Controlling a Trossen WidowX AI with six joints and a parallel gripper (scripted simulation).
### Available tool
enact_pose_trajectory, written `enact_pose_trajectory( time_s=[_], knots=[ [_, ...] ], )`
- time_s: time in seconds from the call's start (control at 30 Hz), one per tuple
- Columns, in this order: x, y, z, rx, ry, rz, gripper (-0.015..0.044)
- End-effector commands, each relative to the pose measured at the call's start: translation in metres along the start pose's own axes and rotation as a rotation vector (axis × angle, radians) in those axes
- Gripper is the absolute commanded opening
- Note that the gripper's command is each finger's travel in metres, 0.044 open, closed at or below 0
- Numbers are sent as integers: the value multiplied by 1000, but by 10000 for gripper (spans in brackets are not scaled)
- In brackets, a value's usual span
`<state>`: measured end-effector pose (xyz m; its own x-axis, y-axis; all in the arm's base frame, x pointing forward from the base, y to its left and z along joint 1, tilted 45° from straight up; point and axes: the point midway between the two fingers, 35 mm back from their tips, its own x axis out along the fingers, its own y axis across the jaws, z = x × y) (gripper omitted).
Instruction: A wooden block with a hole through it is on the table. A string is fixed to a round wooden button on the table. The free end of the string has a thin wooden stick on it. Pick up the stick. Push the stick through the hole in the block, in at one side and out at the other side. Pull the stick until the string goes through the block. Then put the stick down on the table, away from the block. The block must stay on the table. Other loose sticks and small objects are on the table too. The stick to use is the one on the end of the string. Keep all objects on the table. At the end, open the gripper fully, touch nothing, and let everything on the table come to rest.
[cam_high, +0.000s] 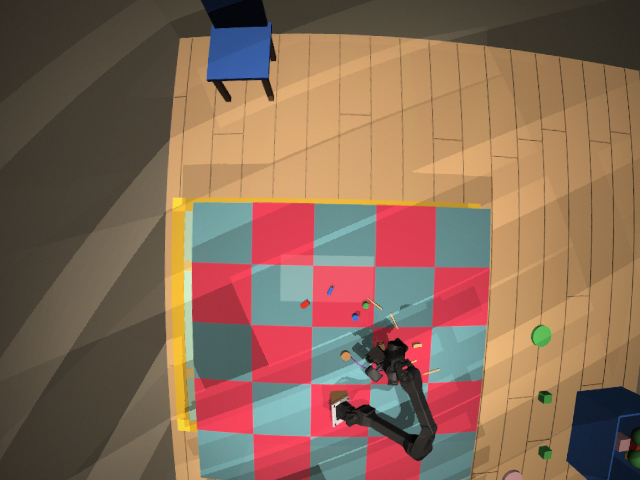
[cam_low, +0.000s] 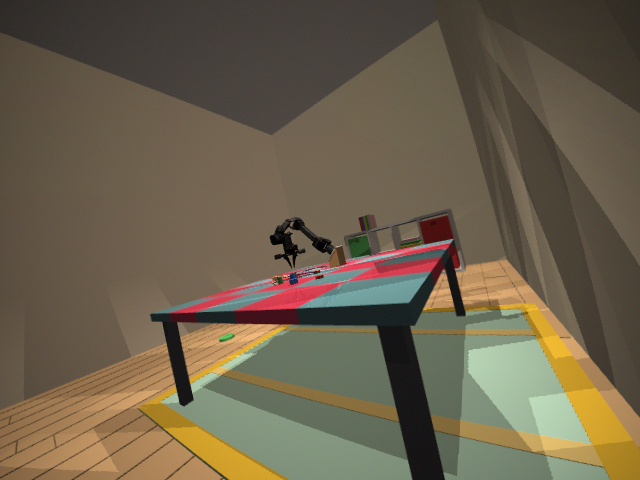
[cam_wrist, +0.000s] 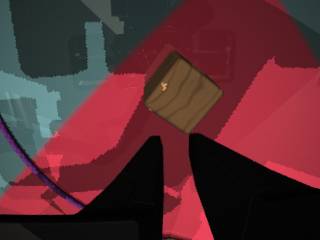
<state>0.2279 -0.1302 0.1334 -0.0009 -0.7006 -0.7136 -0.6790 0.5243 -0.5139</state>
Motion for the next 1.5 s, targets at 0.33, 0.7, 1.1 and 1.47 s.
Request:
enact_pose_trajectory(
  time_s=[0.33, 0.7, 1.1, 1.47],
  knots=[
    [-2, -10, -113, 1765, -9, 3, 420],
    [-4, -7, -130, 2030, -13, -11, 440],
    [-4, -7, -130, 2030, -13, -11, 440],
    [-4, -7, -130, 2030, -13, -11, 256]
  ],
)
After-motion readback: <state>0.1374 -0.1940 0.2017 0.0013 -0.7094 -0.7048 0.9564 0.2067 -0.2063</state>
